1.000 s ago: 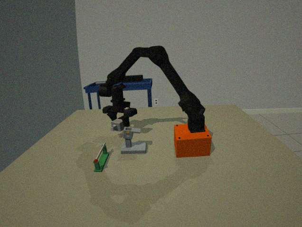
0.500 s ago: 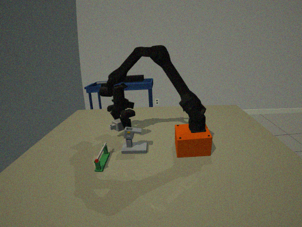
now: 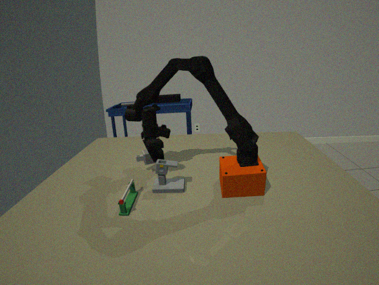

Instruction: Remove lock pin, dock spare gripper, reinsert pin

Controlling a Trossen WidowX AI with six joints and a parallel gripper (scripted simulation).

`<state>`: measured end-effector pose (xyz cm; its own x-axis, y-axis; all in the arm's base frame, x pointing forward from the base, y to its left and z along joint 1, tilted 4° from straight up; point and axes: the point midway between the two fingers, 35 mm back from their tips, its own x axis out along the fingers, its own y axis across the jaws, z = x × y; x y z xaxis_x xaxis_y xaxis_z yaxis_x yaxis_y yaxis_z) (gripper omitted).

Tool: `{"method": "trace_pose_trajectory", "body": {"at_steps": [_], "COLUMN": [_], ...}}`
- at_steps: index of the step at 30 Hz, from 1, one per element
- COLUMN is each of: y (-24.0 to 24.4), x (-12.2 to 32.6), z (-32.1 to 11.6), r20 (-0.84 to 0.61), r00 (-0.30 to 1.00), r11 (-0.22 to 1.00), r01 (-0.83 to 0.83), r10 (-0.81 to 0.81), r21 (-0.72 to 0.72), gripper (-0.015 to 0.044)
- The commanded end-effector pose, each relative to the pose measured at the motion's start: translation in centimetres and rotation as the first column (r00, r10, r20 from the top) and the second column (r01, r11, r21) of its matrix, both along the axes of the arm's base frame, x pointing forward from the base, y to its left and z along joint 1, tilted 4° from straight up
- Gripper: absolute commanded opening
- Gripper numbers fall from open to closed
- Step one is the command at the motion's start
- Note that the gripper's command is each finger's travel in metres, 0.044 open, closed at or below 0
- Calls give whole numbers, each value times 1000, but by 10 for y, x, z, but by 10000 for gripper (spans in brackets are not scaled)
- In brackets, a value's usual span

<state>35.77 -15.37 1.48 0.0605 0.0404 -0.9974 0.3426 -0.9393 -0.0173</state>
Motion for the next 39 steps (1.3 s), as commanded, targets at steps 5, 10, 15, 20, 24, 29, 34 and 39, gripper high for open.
{"method": "trace_pose_trajectory", "body": {"at_steps": [5,10,15,20,24,29,34,39], "y": [2,3,4,6,6,7,8,9], "x": [-1,-2,-3,-4,-4,-4,-4,-4], "z": [2,2,3,3,3,2,-15,-29], "r20": [-2,-9,-16,-23,-29,-30,-32,-33], "r00": [983,953,910,853,801,790,781,774], "r11": [983,953,909,852,800,790,781,773], "r01": [185,303,416,523,599,613,624,633], "r10": [-185,-302,-415,-522,-599,-612,-623,-632], "r21": [8,15,21,26,29,30,30,31], "gripper": [0,0,0,0,0,0,0,0]}}
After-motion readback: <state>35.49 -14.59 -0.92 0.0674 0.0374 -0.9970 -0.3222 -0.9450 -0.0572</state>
